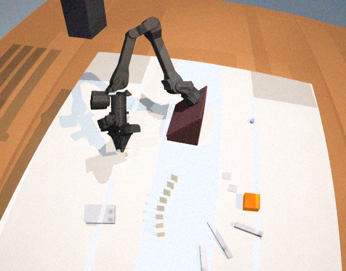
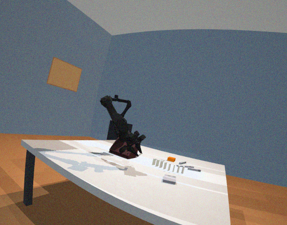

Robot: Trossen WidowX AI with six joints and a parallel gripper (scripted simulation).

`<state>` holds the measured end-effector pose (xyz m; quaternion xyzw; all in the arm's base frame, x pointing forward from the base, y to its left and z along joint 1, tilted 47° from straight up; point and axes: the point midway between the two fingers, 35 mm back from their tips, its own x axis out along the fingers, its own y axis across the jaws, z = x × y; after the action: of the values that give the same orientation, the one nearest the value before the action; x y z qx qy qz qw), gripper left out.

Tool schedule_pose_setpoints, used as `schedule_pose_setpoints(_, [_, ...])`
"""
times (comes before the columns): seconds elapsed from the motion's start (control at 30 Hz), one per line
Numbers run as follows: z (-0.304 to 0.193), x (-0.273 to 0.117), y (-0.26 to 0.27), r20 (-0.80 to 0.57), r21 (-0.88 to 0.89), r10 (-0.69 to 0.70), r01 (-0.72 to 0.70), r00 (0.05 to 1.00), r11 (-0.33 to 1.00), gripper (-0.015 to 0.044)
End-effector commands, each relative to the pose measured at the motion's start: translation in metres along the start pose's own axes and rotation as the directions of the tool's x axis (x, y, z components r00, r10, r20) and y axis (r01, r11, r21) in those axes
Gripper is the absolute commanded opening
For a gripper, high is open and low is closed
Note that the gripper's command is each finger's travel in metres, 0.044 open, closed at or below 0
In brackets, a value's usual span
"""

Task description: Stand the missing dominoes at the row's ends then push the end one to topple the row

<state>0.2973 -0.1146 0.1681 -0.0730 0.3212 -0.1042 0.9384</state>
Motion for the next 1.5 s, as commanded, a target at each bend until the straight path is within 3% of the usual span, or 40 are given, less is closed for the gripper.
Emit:
schedule_pose_setpoints(0.0, [0.002, -0.002, -0.003, 0.080, -0.023, 0.015, -0.013, 0.997, 1.000, 0.0107])
schedule_pose_setpoints(0.37, [0.008, -0.017, -0.009, 0.325, -0.150, 0.053, -0.004, 0.944, 0.989, 0.0107])
schedule_pose_setpoints(0.83, [0.001, -0.051, -0.013, 0.568, -0.337, 0.081, 0.143, 0.819, 0.931, 0.0107])
schedule_pose_setpoints(1.17, [-0.013, -0.077, -0.003, 0.678, -0.476, 0.127, 0.300, 0.724, 0.827, 0.0107])
schedule_pose_setpoints(1.47, [-0.014, -0.079, -0.002, 0.683, -0.484, 0.131, 0.312, 0.718, 0.817, 0.0107])
